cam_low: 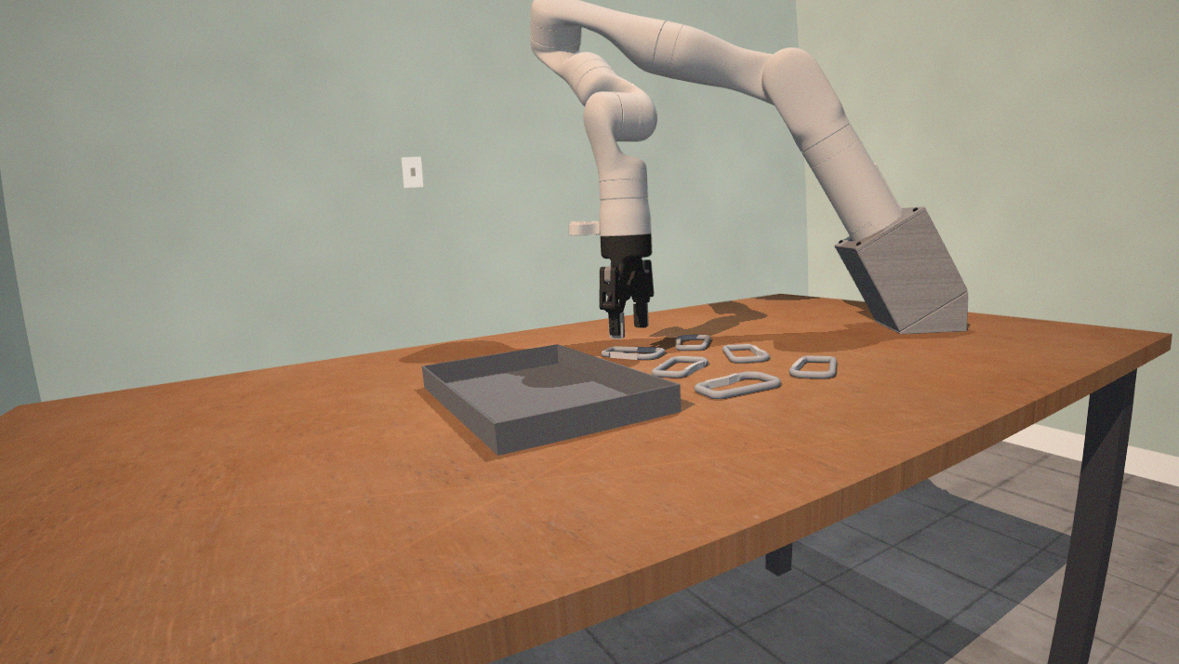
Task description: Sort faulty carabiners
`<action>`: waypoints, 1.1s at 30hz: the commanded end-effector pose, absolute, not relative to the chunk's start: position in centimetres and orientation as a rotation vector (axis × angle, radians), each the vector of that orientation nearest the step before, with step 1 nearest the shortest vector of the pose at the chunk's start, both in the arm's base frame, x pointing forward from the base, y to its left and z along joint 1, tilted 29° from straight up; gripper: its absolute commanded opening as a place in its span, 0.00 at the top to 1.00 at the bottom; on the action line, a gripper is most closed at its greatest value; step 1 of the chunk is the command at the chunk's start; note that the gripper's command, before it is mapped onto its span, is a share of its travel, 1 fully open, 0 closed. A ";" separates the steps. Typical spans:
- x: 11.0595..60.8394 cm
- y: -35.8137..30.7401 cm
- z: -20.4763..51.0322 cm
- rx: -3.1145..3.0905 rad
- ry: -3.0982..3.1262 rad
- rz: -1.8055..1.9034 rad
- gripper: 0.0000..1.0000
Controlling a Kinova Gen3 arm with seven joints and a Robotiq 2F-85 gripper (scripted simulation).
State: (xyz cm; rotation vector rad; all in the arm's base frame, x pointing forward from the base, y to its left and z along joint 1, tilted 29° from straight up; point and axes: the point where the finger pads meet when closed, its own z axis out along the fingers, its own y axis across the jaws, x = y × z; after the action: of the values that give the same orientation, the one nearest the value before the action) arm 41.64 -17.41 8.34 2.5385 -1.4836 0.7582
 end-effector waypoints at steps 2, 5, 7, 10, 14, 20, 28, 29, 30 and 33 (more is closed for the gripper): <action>41.6 -17.2 8.3 2.544 -1.477 0.757 0.00; 41.6 -17.2 8.3 2.544 -1.477 0.757 0.00; 41.6 -17.2 8.3 2.544 -1.477 0.757 0.00; 41.6 -17.2 8.3 2.544 -1.477 0.757 0.00; 42.5 -17.9 6.1 2.544 -1.477 0.757 0.00; 42.5 -17.9 6.1 2.544 -1.477 0.757 0.00; 42.5 -17.9 6.1 2.544 -1.477 0.757 0.00; 42.5 -17.9 6.1 2.544 -1.477 0.757 0.00; 42.7 -18.0 5.9 2.561 -1.472 0.739 0.00; 42.7 -18.0 5.9 2.561 -1.472 0.739 0.00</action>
State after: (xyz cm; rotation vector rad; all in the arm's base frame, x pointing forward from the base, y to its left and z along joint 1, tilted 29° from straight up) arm 42.57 -17.77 5.85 2.5613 -1.4658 0.7412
